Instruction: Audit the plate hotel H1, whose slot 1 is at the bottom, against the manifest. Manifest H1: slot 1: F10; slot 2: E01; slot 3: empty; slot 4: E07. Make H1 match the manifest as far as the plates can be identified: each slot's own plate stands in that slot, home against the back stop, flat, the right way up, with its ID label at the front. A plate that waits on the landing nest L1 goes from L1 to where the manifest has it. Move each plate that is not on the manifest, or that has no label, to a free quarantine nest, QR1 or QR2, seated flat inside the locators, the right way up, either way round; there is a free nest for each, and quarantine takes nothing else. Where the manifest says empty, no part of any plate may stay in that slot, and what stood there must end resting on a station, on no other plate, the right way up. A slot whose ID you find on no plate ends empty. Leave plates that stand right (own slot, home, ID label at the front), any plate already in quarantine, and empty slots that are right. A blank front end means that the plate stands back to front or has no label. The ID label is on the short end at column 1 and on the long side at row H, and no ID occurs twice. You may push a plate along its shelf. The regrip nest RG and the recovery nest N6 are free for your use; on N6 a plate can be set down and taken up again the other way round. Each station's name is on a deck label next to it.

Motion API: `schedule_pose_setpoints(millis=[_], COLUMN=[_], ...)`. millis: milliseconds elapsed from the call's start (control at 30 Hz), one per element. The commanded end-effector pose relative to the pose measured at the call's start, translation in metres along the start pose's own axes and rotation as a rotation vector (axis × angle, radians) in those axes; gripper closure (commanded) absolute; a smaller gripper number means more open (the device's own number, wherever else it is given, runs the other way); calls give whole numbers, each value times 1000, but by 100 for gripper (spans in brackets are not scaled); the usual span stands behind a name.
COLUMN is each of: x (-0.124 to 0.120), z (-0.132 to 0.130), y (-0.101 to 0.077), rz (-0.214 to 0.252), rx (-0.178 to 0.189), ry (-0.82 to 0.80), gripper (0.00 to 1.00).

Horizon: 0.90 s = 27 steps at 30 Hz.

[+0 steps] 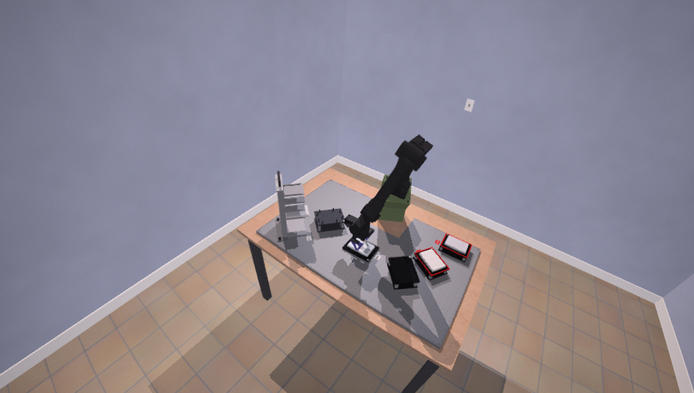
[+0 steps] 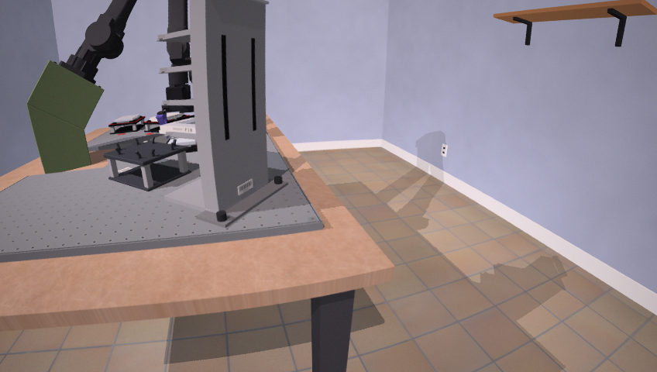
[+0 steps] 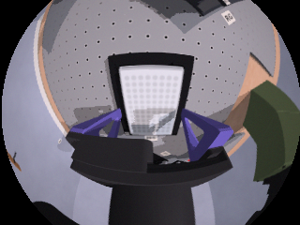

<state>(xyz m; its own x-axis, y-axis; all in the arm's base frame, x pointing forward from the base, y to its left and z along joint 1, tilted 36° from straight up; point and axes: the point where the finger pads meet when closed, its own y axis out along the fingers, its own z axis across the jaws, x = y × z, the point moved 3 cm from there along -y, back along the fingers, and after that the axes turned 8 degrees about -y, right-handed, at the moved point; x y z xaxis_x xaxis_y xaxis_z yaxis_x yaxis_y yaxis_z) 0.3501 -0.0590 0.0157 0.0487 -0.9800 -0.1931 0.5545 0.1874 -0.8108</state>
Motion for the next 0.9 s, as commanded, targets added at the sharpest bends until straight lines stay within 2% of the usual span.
schedule_pose_setpoints(millis=[0, 433, 467, 567, 600, 867], x=[-1, -1, 2, 2, 2, 2], z=[6, 4, 2, 2, 2, 2], y=[7, 21, 16, 16, 16, 16], rz=[-2, -1, -6, -6, -6, -6], rx=[8, 5, 6, 6, 6, 6], ry=[-1, -1, 1, 1, 1, 1], gripper=[0, 0, 0, 0, 14, 14])
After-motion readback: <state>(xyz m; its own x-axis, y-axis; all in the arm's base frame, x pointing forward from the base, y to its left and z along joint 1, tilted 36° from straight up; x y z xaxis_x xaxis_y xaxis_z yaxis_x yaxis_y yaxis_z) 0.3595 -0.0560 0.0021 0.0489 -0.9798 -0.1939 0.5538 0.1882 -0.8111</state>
